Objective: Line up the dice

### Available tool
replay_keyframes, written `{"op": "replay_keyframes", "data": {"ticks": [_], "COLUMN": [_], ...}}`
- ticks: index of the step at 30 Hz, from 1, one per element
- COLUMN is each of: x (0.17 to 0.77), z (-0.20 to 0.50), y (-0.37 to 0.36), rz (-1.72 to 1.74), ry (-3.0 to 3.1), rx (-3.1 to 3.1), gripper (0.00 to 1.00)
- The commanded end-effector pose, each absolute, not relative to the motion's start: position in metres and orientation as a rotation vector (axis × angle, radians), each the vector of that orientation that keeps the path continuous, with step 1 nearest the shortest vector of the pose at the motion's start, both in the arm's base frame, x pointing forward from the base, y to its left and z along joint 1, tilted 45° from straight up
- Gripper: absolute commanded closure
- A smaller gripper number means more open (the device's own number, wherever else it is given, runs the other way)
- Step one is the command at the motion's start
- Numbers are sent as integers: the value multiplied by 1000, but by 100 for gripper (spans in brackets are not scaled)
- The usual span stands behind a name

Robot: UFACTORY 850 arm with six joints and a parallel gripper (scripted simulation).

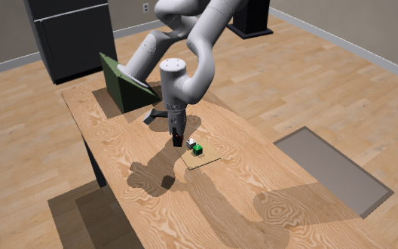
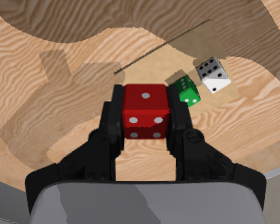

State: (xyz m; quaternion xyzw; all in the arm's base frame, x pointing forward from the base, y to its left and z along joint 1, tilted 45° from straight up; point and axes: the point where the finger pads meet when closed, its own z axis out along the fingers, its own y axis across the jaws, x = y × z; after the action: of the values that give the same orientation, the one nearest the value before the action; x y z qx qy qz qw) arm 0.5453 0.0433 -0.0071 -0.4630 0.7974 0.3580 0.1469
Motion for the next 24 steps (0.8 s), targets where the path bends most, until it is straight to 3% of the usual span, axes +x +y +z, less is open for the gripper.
{"op": "replay_keyframes", "data": {"ticks": [1,24], "x": [553,575], "z": [6,57], "y": [55,107], "rz": [1082,1217], "ry": [2452,2886], "rx": [-1159,-385], "gripper": [73,73]}}
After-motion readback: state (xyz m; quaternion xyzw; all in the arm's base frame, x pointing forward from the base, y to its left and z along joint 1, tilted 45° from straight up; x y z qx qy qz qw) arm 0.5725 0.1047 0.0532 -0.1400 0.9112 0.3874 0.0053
